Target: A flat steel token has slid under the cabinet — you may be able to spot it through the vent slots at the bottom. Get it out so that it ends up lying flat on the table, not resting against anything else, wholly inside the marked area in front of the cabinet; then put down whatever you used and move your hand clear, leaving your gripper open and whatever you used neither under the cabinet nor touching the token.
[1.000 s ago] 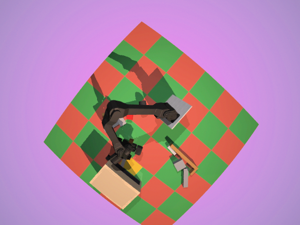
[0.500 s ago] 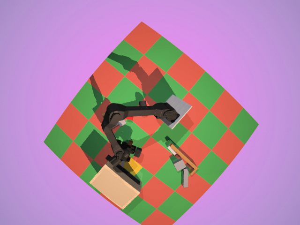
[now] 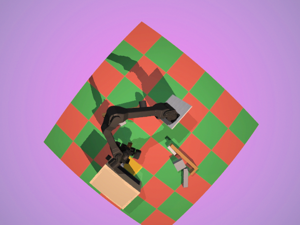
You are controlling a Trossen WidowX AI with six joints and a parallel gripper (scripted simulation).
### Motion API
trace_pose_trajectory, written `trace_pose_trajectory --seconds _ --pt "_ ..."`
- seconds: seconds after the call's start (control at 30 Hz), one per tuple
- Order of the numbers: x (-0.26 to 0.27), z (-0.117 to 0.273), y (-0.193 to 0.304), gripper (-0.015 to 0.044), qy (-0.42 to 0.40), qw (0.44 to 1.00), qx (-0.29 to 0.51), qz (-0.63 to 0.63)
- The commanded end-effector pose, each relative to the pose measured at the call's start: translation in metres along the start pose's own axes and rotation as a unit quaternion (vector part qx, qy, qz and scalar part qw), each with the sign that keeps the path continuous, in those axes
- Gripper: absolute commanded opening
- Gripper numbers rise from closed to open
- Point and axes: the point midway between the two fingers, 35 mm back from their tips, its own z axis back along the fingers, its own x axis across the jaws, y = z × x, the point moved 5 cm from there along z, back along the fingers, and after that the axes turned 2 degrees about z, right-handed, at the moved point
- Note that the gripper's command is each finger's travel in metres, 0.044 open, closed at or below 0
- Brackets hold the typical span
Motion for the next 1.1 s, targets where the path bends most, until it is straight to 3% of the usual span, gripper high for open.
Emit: trace_pose_trajectory --seconds 0.0,1.07 --pt "-0.002 0.0 -0.008 0.0 0.0 1.0 -0.005 -0.007" --pt "-0.004 0.001 -0.037 0.0 0.0 1.0 -0.006 -0.007"
